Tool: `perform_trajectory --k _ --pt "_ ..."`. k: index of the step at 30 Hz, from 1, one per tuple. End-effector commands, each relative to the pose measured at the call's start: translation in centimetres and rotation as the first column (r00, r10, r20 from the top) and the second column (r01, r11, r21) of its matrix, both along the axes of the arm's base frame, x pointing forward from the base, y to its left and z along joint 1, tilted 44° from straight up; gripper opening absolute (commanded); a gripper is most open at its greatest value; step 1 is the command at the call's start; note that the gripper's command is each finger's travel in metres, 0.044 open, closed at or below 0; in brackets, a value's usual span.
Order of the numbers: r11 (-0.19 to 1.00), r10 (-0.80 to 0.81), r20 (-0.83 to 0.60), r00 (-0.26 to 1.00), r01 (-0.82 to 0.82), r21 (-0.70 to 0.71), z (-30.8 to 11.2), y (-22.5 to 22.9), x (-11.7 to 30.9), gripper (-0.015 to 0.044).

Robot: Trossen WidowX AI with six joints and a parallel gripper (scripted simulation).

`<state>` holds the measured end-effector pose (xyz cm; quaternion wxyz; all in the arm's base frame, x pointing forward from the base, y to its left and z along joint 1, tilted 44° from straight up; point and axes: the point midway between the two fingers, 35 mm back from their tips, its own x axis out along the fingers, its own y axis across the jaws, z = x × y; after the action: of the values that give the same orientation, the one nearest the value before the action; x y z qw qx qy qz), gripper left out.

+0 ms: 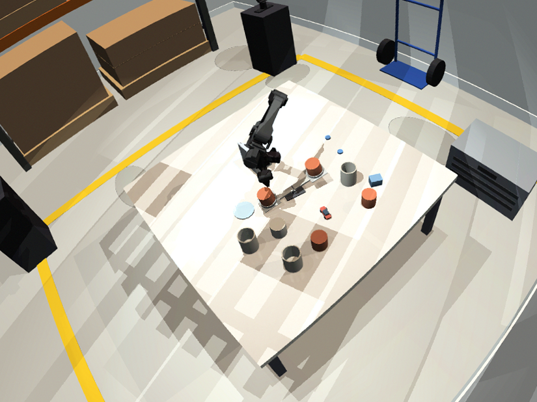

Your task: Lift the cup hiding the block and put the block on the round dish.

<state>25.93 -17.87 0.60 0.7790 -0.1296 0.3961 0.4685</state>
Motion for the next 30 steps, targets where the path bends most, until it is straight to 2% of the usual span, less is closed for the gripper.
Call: perform_trajectory --k 1,7,30 --pt "0.993 0.12 0.029 0.992 -0.12 -0.013 -1.7 0.1 0.4 0.044" --pt "0.964 0.265 0.07 0.962 -0.264 -0.026 -4.0 0.3 0.9 0.044" --pt "0.964 0.265 0.071 0.962 -0.264 -0.026 -6.6 2.5 1.5 0.044"
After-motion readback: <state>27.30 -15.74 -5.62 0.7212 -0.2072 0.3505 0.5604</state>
